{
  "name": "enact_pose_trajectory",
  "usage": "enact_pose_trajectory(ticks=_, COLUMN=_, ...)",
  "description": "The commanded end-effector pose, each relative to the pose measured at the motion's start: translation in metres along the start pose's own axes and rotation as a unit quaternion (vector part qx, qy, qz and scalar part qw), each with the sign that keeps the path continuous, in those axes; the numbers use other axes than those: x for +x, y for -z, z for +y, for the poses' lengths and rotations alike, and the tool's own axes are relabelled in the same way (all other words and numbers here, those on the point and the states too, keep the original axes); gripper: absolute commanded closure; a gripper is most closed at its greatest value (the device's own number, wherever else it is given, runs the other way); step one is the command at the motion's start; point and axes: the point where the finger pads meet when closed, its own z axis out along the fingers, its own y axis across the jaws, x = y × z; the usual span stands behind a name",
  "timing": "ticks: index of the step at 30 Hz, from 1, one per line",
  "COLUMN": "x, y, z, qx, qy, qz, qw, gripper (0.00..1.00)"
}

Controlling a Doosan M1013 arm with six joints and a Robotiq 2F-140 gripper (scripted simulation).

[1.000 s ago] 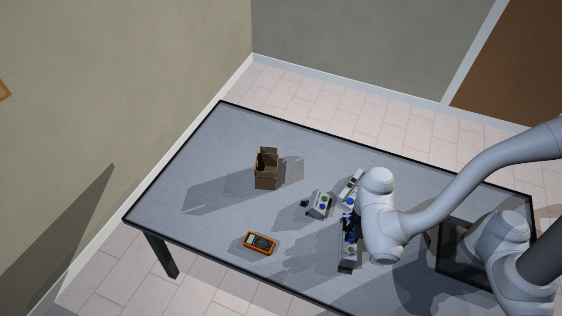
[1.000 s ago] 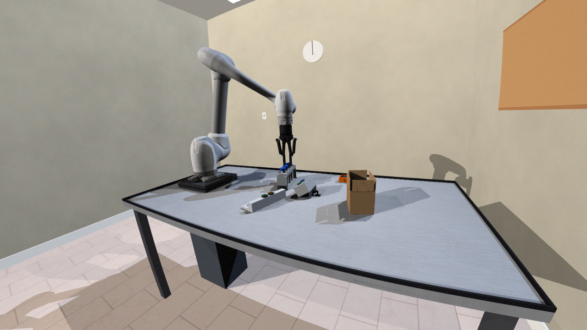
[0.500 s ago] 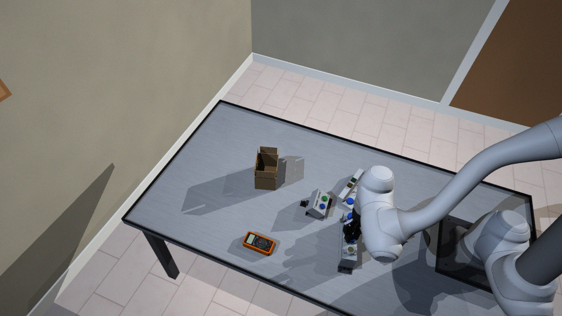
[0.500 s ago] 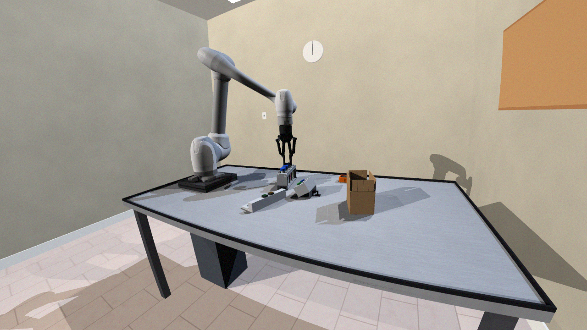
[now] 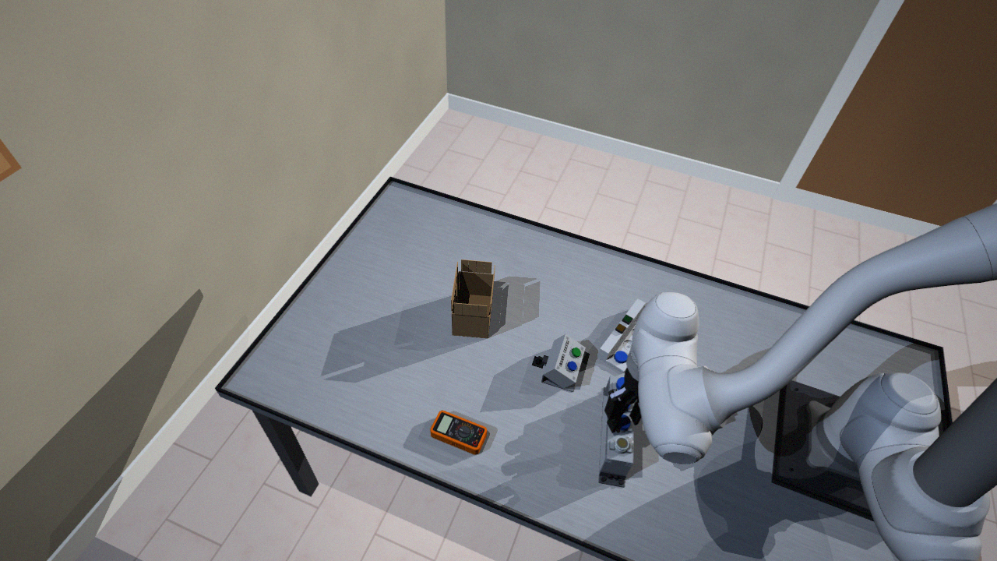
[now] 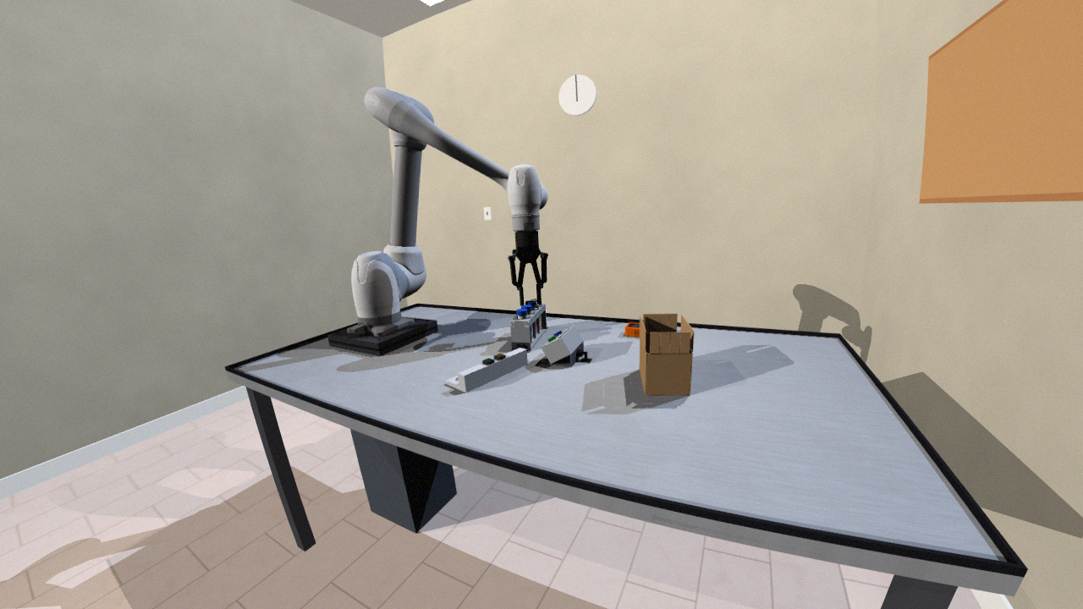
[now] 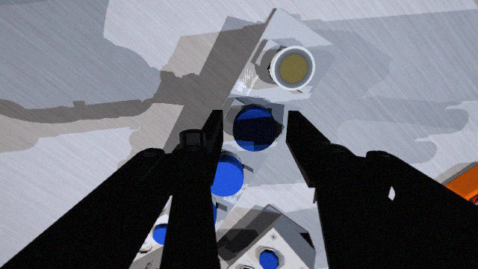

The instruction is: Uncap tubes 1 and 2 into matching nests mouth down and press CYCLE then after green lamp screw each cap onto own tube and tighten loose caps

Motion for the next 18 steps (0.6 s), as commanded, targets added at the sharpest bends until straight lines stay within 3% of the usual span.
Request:
enact_pose_trajectory(ticks=1, x=-0.0001, y=0.0005, z=0.0004, qx=0.0, qy=-0.12, qz=0.0, qw=0.993, gripper=0.59)
enact_pose_trajectory(ticks=3, x=-0.0001, y=0.0005, z=0.0004, qx=-0.001, qy=-0.171, qz=0.0, qw=0.985, gripper=0.59)
enact_pose_trajectory(ticks=5, x=-0.0001, y=0.0005, z=0.0004, qx=-0.001, qy=-0.171, qz=0.0, qw=0.985, gripper=0.59)
enact_pose_trajectory(ticks=7, x=-0.0001, y=0.0005, z=0.0004, qx=0.0, qy=-0.263, qz=0.0, qw=0.965, gripper=0.59)
enact_pose_trajectory(ticks=12, x=-0.0001, y=0.0005, z=0.0004, qx=0.0, qy=-0.378, qz=0.0, qw=0.926, gripper=0.59)
enact_pose_trajectory(ticks=18, x=-0.0001, y=0.0005, z=0.0004, qx=0.0, qy=-0.378, qz=0.0, qw=0.926, gripper=0.59)
